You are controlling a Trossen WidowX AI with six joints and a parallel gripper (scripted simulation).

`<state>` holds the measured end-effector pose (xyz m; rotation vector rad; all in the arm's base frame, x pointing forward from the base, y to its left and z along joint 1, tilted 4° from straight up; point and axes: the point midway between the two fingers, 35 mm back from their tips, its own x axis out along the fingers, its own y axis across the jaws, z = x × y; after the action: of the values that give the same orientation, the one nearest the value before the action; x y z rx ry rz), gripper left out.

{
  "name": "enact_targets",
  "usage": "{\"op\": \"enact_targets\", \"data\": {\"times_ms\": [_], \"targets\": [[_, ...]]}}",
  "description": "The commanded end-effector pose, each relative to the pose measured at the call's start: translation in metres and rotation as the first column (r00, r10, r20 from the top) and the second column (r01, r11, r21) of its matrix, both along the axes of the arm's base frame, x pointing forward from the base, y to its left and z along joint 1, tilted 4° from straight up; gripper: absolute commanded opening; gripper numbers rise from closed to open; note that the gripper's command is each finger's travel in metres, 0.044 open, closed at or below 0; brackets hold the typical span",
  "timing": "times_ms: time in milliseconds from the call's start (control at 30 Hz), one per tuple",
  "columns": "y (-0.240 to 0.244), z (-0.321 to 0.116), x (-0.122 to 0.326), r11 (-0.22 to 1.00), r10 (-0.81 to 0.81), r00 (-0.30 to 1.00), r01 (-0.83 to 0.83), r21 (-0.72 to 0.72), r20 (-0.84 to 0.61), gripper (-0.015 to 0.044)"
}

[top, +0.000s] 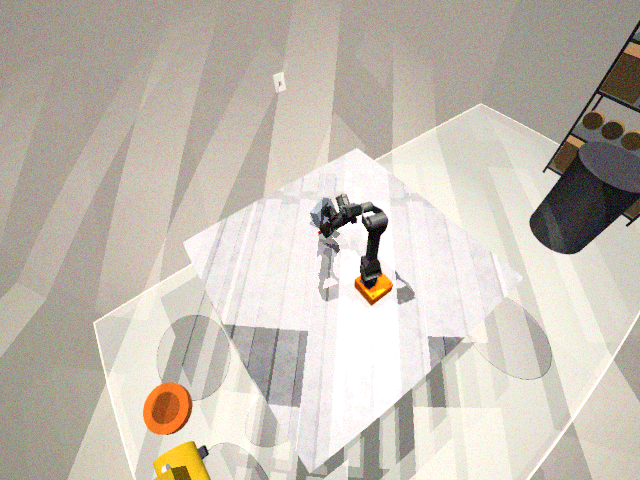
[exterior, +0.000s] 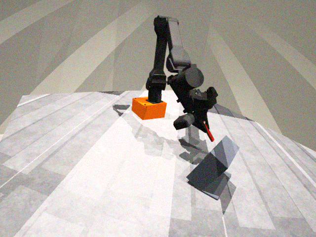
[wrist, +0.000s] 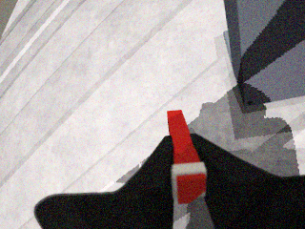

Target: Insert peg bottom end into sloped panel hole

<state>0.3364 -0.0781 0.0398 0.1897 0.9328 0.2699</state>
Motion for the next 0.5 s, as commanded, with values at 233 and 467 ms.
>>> {"op": "enact_targets", "data": {"times_ms": [233,467], "targets": [[-0.013,0.0,-0.003,1.0,-0.001,0.998,0.001,-0.001,0.064,0.0],[-0.022,0.001,-0.004,1.0,-0.004,0.995,0.005,-0.007,0.102,0.0]]}}
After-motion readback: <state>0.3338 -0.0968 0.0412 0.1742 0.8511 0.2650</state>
